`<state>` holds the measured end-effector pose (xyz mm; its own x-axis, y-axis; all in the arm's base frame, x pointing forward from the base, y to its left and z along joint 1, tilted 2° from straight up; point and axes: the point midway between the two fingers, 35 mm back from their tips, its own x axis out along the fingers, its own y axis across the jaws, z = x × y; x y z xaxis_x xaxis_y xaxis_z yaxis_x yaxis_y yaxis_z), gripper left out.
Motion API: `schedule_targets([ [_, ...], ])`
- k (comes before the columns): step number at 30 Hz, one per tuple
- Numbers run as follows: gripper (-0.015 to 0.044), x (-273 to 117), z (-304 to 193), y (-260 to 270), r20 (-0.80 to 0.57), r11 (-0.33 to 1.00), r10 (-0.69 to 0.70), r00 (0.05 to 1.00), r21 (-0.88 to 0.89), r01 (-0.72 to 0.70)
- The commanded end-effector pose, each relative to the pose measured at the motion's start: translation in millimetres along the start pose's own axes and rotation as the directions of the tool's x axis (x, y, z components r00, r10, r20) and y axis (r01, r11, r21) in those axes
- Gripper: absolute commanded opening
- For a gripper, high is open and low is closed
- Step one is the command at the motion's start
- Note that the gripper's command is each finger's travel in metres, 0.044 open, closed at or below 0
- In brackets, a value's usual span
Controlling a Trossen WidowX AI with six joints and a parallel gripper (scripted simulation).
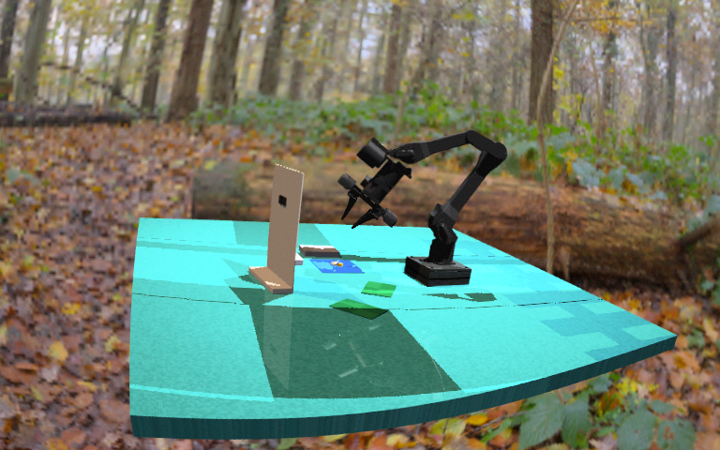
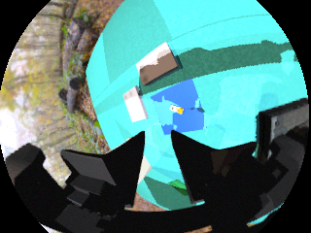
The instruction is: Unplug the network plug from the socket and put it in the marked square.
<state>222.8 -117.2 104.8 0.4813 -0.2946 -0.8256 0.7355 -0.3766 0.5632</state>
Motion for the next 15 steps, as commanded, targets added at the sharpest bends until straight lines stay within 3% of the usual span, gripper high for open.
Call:
schedule_targets([
  [1, 0.0156, -6, 0, 7, 0.001, 1.0, 0.003, 1.0, 0.001, -0.003],
  [15, 0.0156, -41, 0, 35, 0.003, 1.0, 0.009, 1.0, 0.002, -0.009],
])
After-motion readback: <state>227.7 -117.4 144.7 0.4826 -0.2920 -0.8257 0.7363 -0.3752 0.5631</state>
